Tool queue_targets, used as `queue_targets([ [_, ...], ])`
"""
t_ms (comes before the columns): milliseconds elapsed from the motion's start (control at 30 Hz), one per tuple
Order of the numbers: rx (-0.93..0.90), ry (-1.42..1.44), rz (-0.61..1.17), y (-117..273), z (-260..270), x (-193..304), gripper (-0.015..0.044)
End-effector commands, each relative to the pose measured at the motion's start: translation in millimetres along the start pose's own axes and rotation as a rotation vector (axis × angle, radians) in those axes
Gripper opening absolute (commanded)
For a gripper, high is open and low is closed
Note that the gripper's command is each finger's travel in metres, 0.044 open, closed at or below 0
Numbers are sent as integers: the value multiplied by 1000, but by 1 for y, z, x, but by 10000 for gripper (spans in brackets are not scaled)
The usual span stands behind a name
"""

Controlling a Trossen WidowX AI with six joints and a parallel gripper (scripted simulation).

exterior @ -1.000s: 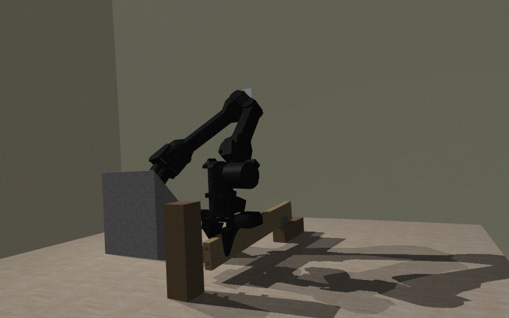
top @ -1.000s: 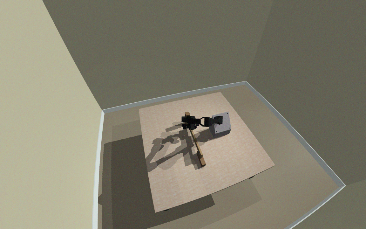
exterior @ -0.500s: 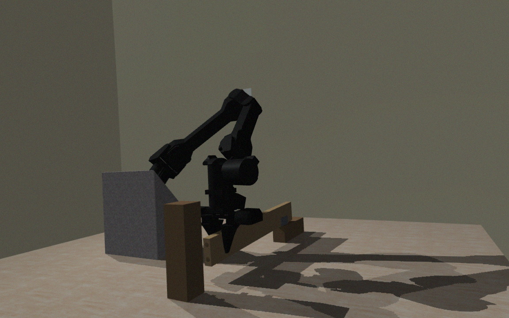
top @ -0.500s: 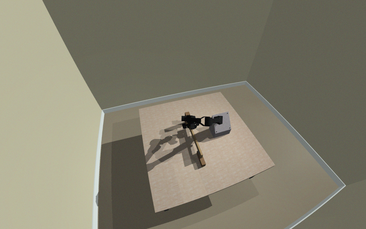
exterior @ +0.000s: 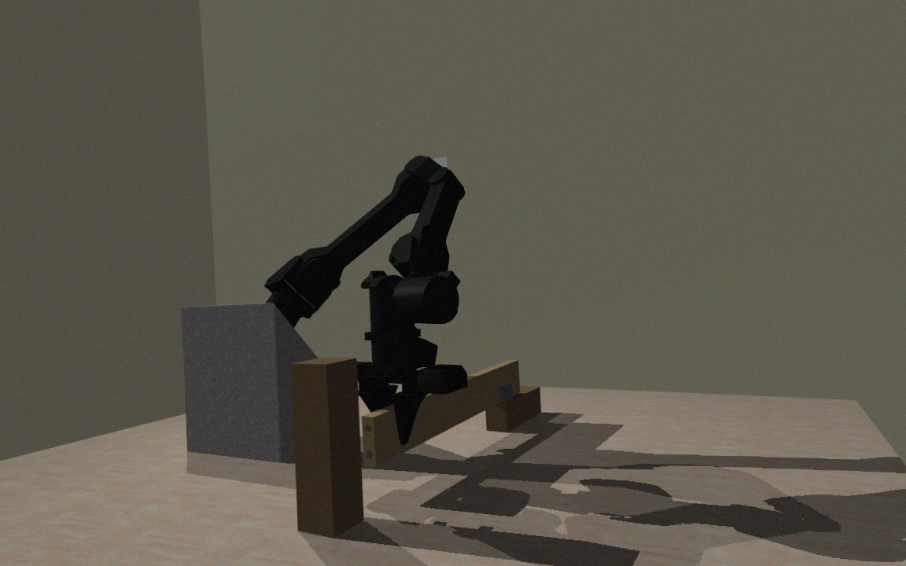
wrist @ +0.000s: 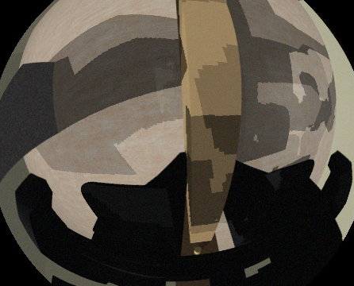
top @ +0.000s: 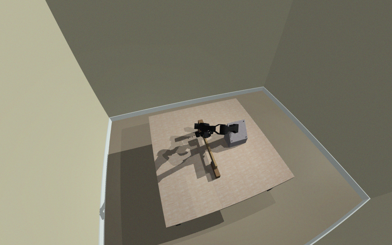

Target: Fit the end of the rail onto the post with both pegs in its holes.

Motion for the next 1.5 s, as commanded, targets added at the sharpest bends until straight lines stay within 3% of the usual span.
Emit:
queue_targets([
  [0,5,1,-5,4,0,0,0],
  [1467,5,1,-5,10,1,1,0],
])
Point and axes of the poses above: the point midway between the two fingers, 35 mm back from their tips, its own y axis back along the fingers, its own z axis across the jaws, x = y × z, the point moved 10 cm from there along y, back along the fingers, and after that the axes turned 1 degree about y, right-handed, at the moved point
